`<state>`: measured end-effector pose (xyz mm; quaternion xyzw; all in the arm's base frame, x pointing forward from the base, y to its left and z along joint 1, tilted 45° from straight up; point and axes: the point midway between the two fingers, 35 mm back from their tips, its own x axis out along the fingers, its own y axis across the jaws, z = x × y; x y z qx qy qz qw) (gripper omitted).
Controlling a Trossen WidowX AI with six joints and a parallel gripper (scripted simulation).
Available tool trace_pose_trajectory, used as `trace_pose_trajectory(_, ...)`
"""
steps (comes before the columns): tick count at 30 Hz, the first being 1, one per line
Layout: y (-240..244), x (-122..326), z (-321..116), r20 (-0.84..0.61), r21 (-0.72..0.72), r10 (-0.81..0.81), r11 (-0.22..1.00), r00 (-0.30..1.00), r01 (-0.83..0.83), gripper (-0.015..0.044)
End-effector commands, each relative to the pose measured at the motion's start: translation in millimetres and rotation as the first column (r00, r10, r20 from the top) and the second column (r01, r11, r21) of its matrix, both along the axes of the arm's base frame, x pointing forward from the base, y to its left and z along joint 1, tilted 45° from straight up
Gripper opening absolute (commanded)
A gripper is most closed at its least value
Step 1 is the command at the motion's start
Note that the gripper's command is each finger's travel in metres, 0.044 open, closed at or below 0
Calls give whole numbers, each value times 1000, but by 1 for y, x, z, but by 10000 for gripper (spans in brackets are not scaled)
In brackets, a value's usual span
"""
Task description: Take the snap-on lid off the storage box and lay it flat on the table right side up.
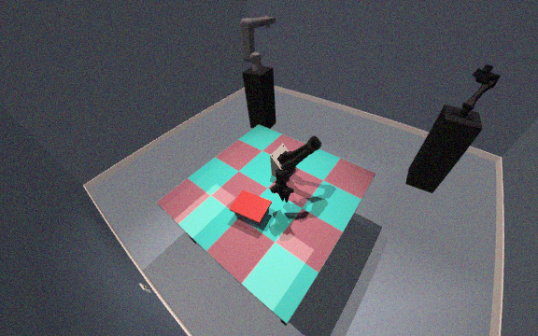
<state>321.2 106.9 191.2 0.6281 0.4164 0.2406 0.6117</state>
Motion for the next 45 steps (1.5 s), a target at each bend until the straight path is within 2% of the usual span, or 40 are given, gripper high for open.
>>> trace_pose_trajectory(1,-39,6,-33,-145,50,-129,989,981,138,235)
trace_pose_trajectory(8,-133,-7,-102,-458,140,-397,852,795,505,235)
trace_pose_trajectory(14,-169,-27,-130,-590,167,-463,731,661,661,235)
trace_pose_trajectory(25,-170,-25,-127,-576,163,-472,734,667,659,235)
trace_pose_trajectory(29,-167,-27,-136,-596,166,-465,726,654,667,235)
trace_pose_trajectory(35,-135,-23,-168,-596,169,-464,725,655,668,235)
trace_pose_trajectory(45,-133,-21,-169,-597,169,-464,725,655,667,235)
